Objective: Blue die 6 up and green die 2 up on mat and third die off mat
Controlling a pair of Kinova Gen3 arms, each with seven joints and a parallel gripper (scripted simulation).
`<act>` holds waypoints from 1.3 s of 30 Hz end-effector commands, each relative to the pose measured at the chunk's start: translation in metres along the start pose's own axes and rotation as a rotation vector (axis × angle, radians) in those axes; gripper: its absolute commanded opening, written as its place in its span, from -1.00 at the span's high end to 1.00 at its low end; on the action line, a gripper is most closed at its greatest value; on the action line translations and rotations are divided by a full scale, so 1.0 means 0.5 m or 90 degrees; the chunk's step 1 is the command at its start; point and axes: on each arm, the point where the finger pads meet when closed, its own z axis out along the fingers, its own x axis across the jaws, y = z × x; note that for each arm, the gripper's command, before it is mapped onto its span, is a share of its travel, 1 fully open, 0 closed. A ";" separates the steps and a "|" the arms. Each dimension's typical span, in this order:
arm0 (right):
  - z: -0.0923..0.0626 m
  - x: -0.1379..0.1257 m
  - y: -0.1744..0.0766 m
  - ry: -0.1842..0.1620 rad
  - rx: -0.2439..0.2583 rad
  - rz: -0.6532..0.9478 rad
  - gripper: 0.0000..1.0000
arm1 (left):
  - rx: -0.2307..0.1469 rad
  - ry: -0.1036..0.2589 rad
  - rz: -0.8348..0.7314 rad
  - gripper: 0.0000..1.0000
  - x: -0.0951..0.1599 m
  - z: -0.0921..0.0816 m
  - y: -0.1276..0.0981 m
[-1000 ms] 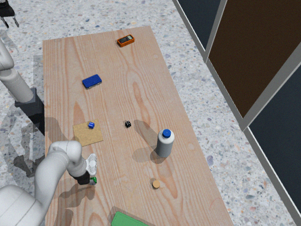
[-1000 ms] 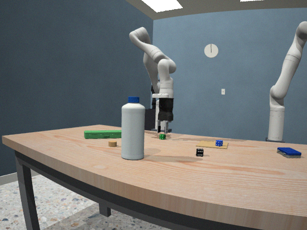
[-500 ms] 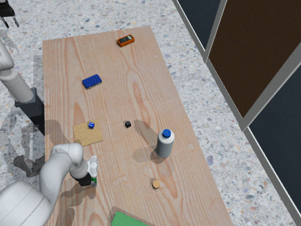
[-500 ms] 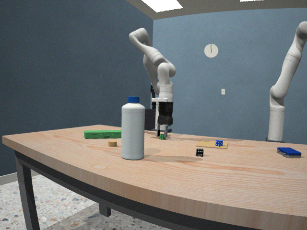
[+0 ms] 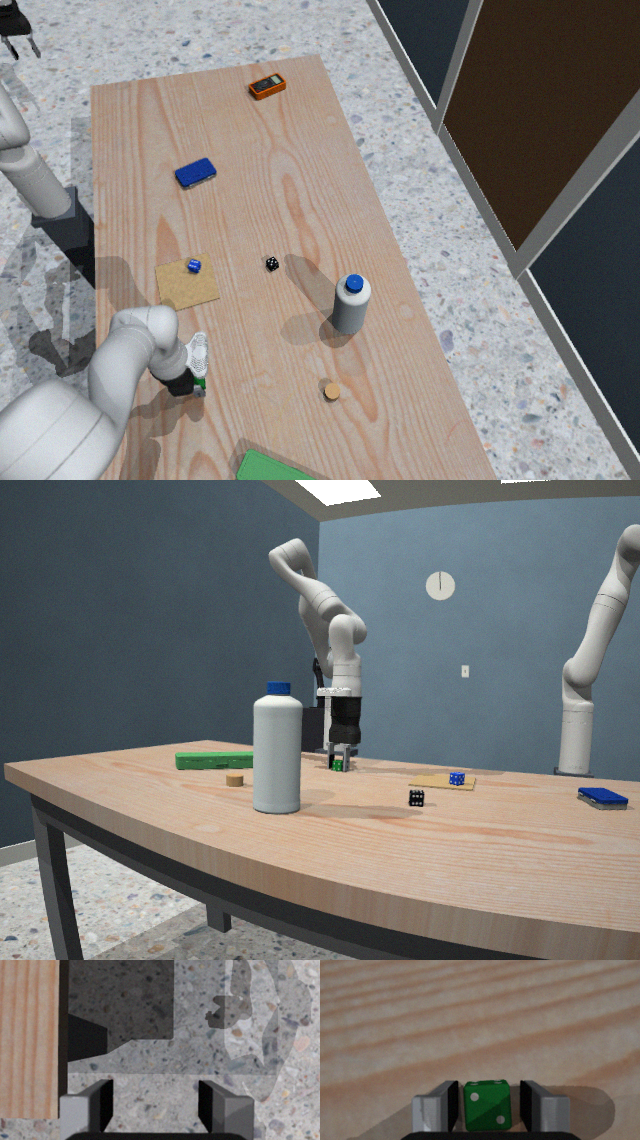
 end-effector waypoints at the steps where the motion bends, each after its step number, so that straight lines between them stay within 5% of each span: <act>1: 0.003 -0.002 0.003 -0.002 -0.001 0.000 -0.57 | 0.004 -0.004 0.002 -1.00 -0.005 -0.001 -0.002; 11: 0.003 -0.002 0.003 -0.002 -0.001 0.000 -0.57 | 0.004 -0.004 0.002 -1.00 -0.005 -0.001 -0.002; 12: 0.003 -0.002 0.003 -0.002 -0.001 0.000 0.02 | 0.004 -0.004 0.002 -1.00 -0.005 -0.001 -0.002; 39: 0.003 -0.002 0.003 -0.002 -0.001 0.000 0.02 | 0.004 -0.004 0.002 -1.00 -0.005 -0.001 -0.002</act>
